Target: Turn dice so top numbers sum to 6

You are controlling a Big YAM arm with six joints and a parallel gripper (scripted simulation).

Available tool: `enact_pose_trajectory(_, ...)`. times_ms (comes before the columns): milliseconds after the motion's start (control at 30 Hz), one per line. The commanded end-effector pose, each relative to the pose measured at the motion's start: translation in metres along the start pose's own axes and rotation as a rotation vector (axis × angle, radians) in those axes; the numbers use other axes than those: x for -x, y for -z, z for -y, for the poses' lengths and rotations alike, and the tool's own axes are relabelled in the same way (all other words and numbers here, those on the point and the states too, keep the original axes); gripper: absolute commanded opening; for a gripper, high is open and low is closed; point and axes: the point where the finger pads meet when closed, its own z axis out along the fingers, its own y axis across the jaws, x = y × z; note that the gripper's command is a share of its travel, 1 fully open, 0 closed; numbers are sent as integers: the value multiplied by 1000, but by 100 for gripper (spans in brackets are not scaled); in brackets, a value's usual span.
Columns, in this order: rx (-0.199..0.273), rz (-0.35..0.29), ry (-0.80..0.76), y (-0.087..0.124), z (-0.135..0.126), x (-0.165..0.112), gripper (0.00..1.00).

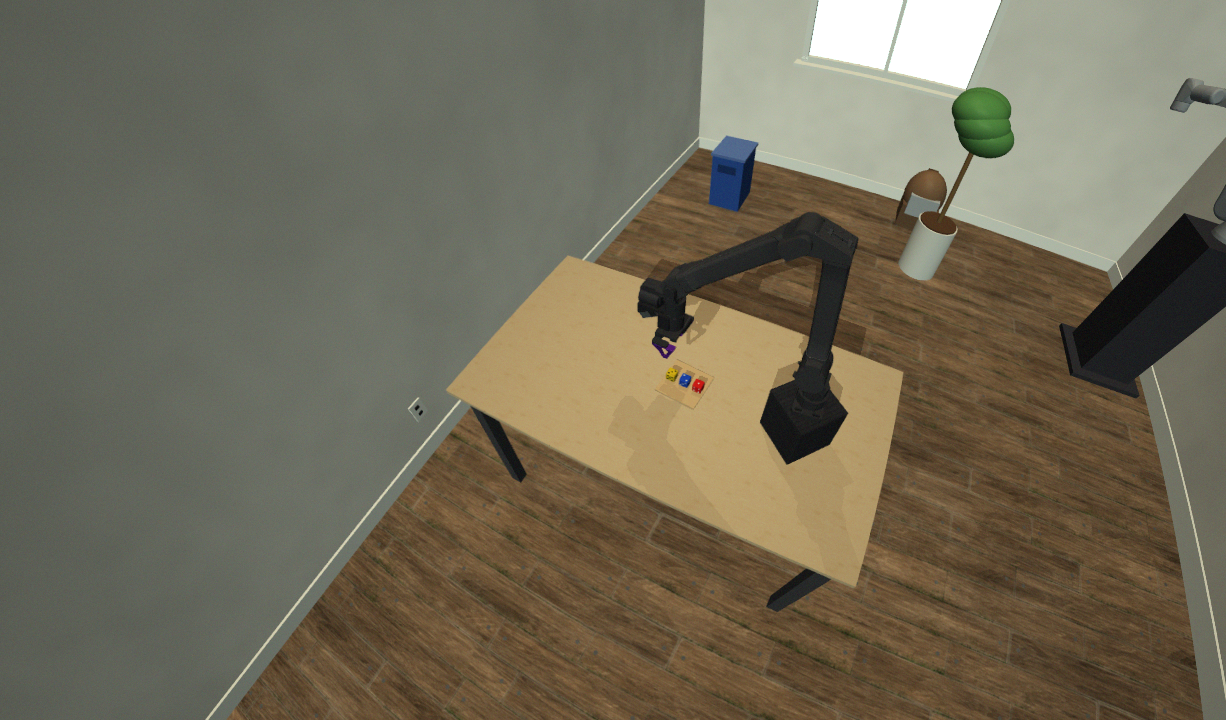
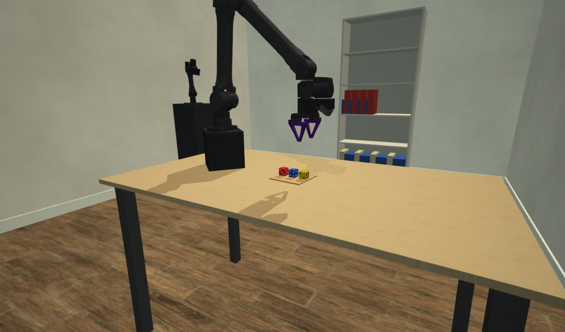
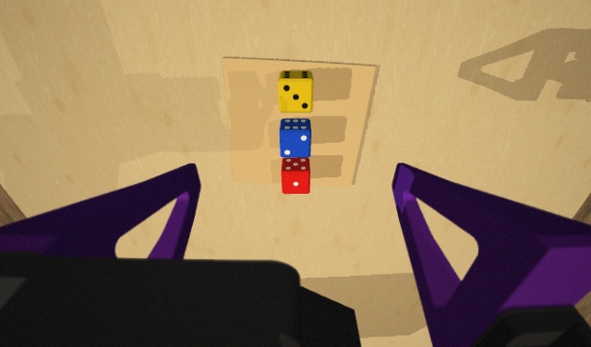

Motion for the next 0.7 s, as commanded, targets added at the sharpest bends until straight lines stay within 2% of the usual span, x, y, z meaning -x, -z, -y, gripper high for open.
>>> enact_pose_trajectory(0, 2, 64, -1, 43, -3, 22, 100)
enact_pose_trajectory(133, 2, 65, -1, 60, -3, 21, 100)
enact_pose_trajectory(233, 1, 45, 0, 58, -3, 12, 100)
enact_pose_trajectory(300, 1, 16, 0, 47, -3, 12, 100)
enact_pose_trajectory(467, 1, 41, 0, 56, -3, 10, 100)
enact_pose_trajectory(667, 1, 37, 0, 54, -3, 10, 100)
